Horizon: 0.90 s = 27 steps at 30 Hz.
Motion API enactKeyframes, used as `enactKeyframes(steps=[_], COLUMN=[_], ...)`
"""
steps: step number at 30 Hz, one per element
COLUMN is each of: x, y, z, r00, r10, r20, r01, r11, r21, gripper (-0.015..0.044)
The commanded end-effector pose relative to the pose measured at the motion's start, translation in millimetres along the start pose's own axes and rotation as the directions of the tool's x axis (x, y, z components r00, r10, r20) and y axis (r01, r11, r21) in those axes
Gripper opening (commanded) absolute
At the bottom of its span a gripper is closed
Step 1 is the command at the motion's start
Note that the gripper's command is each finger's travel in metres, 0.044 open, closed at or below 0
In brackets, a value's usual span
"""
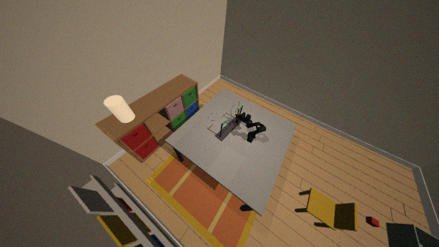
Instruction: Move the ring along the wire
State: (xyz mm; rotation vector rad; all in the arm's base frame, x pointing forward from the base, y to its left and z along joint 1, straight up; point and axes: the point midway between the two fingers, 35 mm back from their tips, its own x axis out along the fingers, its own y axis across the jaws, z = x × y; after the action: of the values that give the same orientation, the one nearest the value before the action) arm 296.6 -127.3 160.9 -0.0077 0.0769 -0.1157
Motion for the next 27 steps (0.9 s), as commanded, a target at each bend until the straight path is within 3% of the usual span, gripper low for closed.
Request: enactKeyframes(steps=[1,27], x=[-0.1,0.2], y=[-0.3,16.5], z=[1.4,1.7], r00=[1.0,1.0], r10=[-0.003,-0.002], r20=[0.002,0.004], r01=[0.003,0.002], r11=[1.0,1.0], r21=[0.003,0.007], gripper=[-0.015,-0.015])
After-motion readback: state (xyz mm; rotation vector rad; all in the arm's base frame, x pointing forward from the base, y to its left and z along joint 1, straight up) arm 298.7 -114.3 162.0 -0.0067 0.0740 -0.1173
